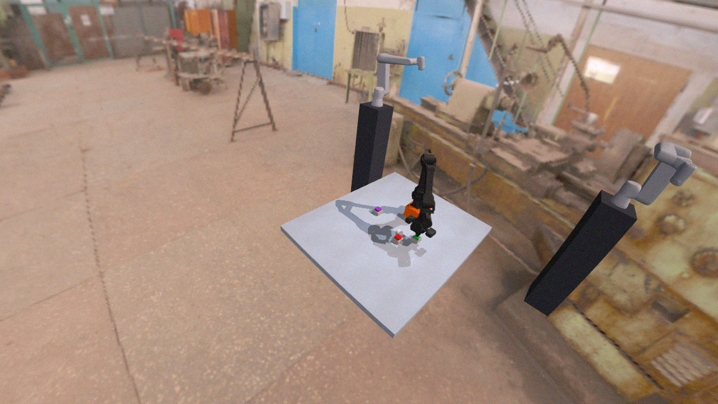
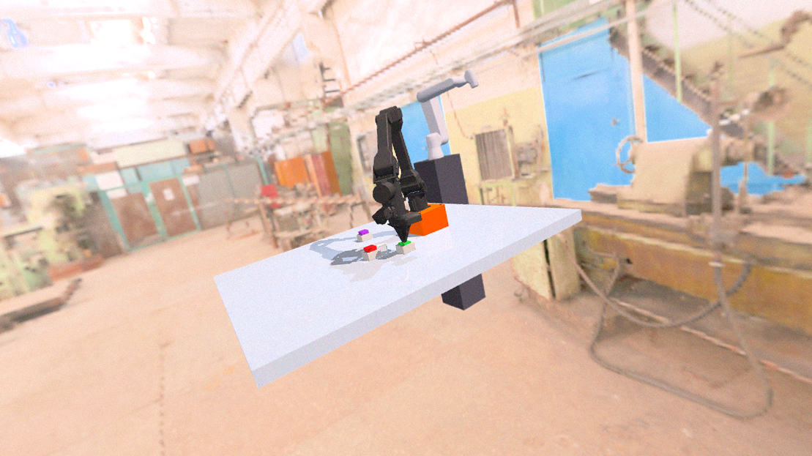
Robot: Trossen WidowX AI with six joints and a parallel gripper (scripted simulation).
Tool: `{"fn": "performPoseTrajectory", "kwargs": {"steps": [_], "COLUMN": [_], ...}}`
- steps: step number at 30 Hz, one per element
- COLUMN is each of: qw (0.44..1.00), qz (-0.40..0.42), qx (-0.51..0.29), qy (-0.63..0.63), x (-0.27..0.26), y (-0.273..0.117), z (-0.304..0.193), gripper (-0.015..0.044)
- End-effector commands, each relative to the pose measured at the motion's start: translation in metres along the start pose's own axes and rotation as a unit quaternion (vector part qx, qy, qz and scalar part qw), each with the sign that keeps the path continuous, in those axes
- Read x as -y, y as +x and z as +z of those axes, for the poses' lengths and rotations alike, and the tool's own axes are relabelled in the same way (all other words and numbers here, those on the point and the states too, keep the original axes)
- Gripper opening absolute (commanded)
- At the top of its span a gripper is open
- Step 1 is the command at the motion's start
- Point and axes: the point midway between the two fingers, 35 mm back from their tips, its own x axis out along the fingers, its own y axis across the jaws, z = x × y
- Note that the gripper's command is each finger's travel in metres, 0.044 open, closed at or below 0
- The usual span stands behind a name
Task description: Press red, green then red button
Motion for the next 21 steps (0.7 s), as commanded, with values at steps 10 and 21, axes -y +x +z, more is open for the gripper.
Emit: {"fn": "performPoseTrajectory", "kwargs": {"steps": [10, 21], "qw": [1.0, 1.0], "qz": [-0.002, -0.003], "qx": [0.0, 0.0], "qy": [-0.001, -0.002], "x": [0.0, 0.0], "y": [-0.022, -0.092], "z": [0.0, 0.0], "gripper": [0.002, 0.002]}}
